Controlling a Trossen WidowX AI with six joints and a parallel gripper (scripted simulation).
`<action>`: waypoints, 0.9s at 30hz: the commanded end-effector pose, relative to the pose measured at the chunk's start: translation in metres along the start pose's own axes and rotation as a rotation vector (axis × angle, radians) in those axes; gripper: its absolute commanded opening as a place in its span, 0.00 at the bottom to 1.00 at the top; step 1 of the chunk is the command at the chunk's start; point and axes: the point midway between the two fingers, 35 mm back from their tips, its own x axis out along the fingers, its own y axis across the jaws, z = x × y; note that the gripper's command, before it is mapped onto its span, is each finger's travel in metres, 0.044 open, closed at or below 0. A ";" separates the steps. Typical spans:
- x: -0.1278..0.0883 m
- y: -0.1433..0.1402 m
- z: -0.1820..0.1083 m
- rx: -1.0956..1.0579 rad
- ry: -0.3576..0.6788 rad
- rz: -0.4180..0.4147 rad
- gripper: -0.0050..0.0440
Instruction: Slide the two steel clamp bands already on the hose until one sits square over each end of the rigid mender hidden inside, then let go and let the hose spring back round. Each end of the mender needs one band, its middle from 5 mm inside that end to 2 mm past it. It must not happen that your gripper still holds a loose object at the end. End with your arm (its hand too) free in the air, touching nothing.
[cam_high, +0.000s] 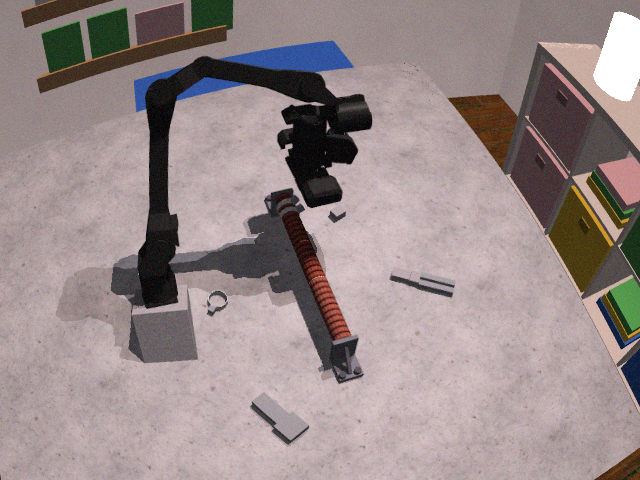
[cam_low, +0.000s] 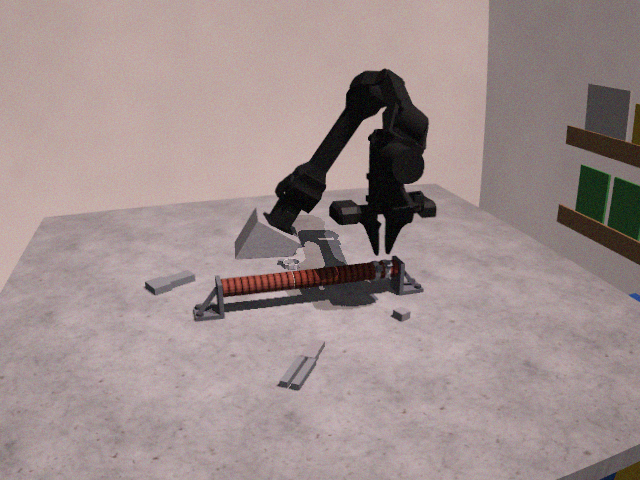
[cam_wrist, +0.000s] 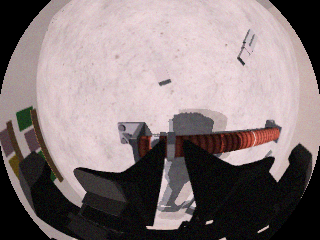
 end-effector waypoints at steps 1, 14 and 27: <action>0.009 0.000 -0.002 0.005 0.012 0.004 0.29; 0.030 0.000 -0.003 0.005 0.011 0.004 0.29; 0.037 0.001 -0.004 0.005 0.011 0.005 0.29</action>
